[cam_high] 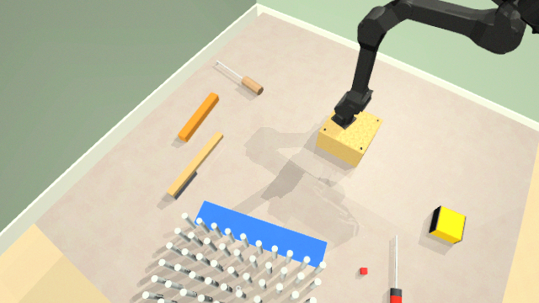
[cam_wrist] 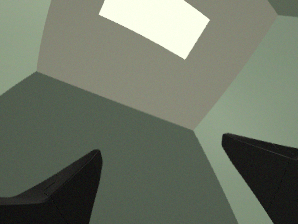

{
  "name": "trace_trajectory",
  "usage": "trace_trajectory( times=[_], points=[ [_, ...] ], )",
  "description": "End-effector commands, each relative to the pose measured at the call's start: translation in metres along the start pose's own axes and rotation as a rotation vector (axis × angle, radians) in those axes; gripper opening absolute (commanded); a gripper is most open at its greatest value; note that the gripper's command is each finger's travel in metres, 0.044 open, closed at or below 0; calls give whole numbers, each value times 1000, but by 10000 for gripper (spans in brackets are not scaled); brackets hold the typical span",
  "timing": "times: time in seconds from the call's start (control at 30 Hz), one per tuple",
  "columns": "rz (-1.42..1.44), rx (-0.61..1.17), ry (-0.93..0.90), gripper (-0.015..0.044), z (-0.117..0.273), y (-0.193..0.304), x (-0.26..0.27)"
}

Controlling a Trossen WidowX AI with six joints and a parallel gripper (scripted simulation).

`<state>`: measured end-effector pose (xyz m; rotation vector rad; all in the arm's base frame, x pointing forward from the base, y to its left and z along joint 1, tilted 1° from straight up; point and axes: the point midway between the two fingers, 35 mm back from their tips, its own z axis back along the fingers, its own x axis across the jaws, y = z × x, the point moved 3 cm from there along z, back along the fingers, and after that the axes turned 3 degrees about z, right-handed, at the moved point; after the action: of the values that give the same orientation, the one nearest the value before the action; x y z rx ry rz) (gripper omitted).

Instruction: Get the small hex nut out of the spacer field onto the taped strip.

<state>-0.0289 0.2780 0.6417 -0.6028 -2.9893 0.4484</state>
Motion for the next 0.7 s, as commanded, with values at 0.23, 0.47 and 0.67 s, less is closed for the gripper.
trace_trajectory(
  times=[0.23, 0.47, 0.67],
  points=[
    [236, 235, -99, 440, 36, 112, -60],
    [356, 446, -101, 440, 78, 173, -132],
    [439, 652, -64, 440, 129, 210, -206]
  ],
)
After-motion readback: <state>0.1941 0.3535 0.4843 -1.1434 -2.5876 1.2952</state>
